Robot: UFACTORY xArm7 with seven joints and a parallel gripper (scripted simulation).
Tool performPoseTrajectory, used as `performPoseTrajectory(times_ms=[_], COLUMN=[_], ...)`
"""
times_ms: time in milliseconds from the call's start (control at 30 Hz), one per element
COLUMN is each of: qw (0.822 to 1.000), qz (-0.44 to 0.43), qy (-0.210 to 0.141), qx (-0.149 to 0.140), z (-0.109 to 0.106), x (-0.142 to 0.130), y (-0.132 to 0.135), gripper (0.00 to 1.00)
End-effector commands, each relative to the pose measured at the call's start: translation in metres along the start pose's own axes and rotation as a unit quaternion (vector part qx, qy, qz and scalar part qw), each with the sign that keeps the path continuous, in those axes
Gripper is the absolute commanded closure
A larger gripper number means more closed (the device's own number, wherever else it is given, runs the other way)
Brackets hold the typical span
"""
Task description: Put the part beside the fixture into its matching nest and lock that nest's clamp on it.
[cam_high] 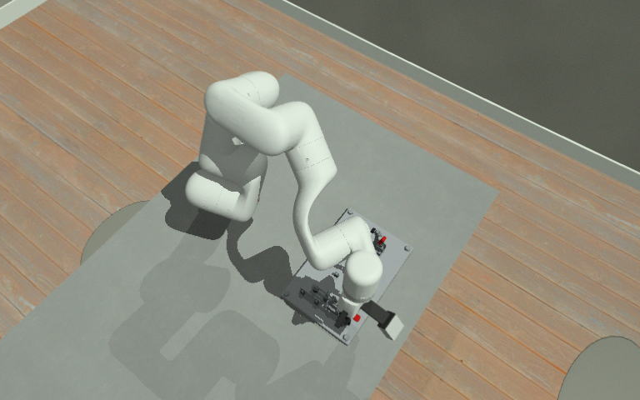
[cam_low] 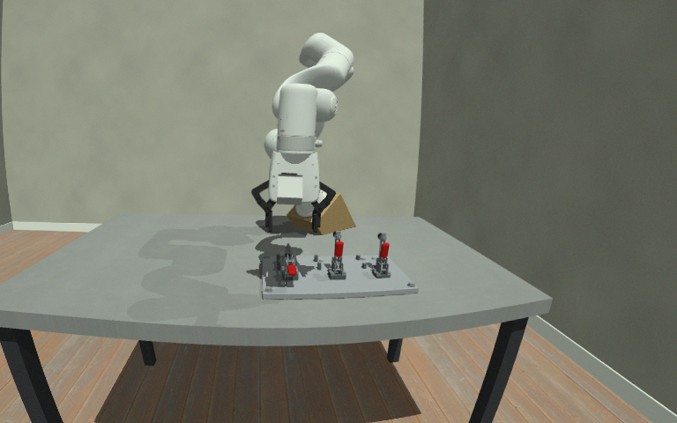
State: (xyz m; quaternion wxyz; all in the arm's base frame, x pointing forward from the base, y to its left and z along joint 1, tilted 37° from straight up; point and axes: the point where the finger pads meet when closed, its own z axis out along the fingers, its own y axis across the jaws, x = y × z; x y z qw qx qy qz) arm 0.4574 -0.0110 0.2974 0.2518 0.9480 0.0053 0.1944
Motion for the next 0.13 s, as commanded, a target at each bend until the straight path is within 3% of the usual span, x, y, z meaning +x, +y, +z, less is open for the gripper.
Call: performPoseTrajectory(times_ms=[0,100], qw=[1.0,1.0], qz=[0.0,0.0], qy=[0.002,0.002], qx=[0.0,0.0], z=[-0.0014,-0.0014], x=[0.0013,0.0013], y=[0.0,0.0], gripper=[0.0,0.0])
